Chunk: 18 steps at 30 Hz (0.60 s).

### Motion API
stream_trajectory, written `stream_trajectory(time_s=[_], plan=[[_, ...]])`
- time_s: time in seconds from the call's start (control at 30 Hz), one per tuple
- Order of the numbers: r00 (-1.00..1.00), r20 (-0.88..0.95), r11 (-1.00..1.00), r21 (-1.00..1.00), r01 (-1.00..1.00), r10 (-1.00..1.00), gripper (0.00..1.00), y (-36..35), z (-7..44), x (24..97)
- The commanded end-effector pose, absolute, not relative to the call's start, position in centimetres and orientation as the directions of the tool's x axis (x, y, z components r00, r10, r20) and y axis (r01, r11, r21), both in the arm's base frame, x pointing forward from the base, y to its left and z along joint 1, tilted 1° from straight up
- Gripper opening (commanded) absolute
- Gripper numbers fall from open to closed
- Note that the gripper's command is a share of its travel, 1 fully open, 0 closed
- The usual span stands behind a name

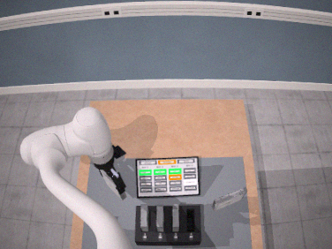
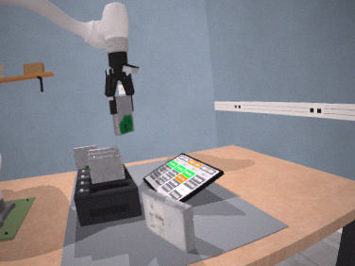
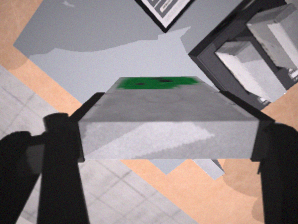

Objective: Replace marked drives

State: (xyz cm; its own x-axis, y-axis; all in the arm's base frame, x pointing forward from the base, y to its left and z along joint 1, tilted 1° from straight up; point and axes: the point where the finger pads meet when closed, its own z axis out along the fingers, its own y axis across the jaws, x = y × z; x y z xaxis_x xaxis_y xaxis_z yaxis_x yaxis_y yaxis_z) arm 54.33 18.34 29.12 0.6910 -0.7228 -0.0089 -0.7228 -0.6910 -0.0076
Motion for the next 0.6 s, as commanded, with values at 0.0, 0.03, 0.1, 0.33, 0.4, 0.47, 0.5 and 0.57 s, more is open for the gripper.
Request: stream_trajectory(time_s=[0.0,0.03,0.1,0.33,0.4,0.47,0.5,0.57], plan=[[0.657,-0.009,-0.657,-0.009,-0.754,-0.753,0.1,16.2,29.2,54.3],[0.649,-0.009,-0.649,-0.008,-0.761,-0.761,0.1,15.7,29.2,54.3],[0.63,-0.009,-0.63,-0.008,-0.776,-0.776,0.1,14.6,29.2,54.2],[0.558,-0.01,-0.558,-0.007,-0.83,-0.83,0.1,10.5,29.2,53.7],[0.558,-0.01,-0.558,-0.007,-0.83,-0.83,0.1,10.5,29.2,53.7],[0.535,-0.01,-0.535,-0.007,-0.845,-0.845,0.1,9.3,29.2,53.5],[0.524,-0.01,-0.523,-0.007,-0.852,-0.852,0.1,8.7,29.2,53.4],[0.5,-0.01,-0.5,-0.006,-0.866,-0.866,0.1,7.5,29.2,53.2]])
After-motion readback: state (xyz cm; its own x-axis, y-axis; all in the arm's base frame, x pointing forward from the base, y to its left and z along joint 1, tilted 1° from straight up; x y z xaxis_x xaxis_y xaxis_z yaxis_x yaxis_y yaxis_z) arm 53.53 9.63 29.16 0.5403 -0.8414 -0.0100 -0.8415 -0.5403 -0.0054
